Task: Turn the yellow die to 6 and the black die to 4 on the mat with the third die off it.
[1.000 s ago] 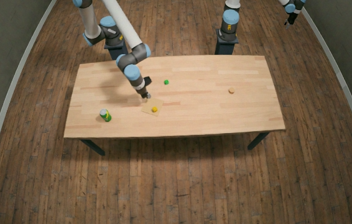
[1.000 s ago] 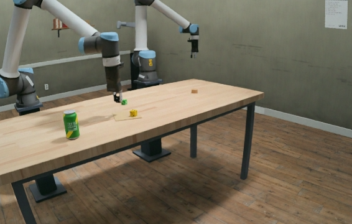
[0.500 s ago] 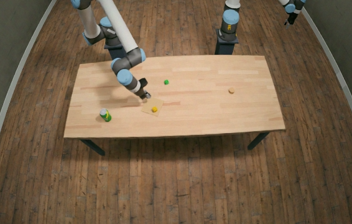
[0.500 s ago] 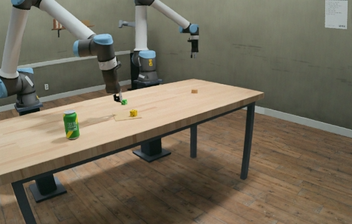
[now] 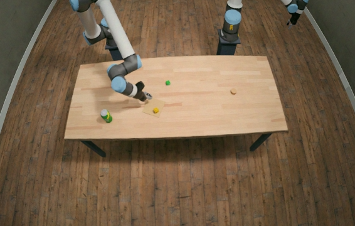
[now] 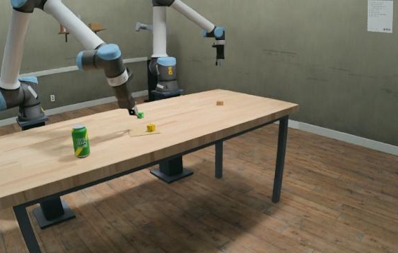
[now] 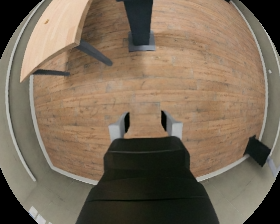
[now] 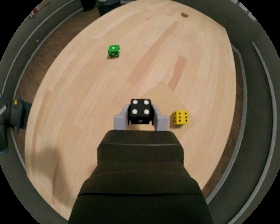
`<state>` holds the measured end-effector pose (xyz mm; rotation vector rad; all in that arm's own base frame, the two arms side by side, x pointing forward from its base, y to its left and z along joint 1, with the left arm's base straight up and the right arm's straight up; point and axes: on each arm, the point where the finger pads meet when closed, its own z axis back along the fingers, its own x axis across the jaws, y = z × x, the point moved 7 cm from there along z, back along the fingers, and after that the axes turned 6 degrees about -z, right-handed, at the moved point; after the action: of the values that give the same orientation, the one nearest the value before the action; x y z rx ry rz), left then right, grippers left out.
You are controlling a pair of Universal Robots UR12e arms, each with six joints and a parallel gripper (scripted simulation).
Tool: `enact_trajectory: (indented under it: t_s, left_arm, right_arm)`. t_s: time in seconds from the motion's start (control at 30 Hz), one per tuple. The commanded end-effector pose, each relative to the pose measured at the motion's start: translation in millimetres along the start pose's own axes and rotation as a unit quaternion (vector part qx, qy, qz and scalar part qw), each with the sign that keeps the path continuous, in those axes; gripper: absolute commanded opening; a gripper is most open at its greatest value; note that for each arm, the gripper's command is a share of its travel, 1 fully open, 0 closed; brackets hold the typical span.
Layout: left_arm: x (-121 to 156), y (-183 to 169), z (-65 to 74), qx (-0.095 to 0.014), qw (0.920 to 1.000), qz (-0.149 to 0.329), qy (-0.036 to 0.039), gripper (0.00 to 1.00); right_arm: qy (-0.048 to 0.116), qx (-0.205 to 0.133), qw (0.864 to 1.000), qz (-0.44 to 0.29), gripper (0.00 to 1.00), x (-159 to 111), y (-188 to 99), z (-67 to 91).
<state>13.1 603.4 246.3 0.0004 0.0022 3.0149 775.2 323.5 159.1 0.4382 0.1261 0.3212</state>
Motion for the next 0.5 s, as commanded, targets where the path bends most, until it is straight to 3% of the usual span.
enact_trajectory:
  t_s: [0.0,0.33,0.47]
  left_arm:
    - [-0.1,-0.5,0.8,-0.001,1.0000,0.000,0.0001,1.00]
    - [-0.1,-0.5,0.8,-0.001,1.0000,0.000,0.0001,1.00]
    - [-0.1,-0.5,0.8,-0.001,1.0000,0.000,0.0001,1.00]
  right_arm:
    - [0.001,0.024,1.000,0.001,0.57,0.9,-2.3,1.9]
    - [0.002,0.037,0.999,0.001,0.57,1.2,-4.5,2.3]
    - [0.006,0.059,0.998,0.001,0.57,1.3,-7.7,0.7]
